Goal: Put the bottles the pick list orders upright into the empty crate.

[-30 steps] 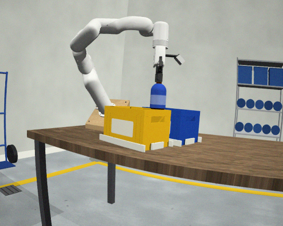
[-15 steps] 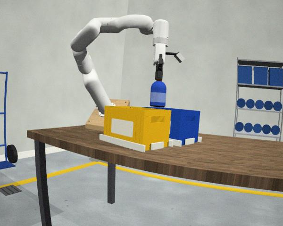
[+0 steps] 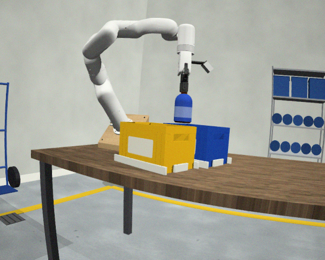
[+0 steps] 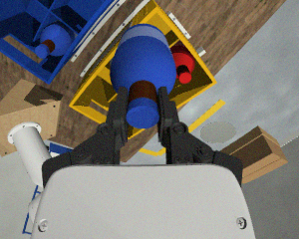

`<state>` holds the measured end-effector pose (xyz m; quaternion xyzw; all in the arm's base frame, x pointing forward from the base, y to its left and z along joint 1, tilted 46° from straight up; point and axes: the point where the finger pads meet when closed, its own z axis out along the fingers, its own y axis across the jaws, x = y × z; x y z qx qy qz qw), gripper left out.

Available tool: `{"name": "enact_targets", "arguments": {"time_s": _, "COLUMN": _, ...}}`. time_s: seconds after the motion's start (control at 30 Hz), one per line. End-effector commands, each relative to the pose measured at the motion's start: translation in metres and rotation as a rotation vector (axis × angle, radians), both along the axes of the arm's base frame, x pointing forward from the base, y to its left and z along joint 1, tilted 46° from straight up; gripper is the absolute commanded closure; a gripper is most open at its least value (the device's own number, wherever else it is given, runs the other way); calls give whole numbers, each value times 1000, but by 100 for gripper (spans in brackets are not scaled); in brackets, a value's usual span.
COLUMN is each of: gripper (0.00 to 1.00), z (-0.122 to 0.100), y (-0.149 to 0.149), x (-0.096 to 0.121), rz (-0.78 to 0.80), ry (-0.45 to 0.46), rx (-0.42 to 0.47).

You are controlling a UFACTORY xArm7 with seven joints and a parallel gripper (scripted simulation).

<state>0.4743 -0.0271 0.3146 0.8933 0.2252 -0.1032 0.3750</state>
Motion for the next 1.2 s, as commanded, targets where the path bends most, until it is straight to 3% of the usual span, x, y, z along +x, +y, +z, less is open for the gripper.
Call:
{"name": "enact_targets", "arguments": {"time_s": 0.0, "gripper": 100, "z": -4, "y": 7, "x": 0, "rz": 4, "ry": -3, "rx": 1}}
{"name": "enact_targets", "arguments": {"time_s": 1.17, "gripper": 100, "z": -47, "y": 49, "x": -6, "rz": 4, "ry": -3, "rx": 2}}
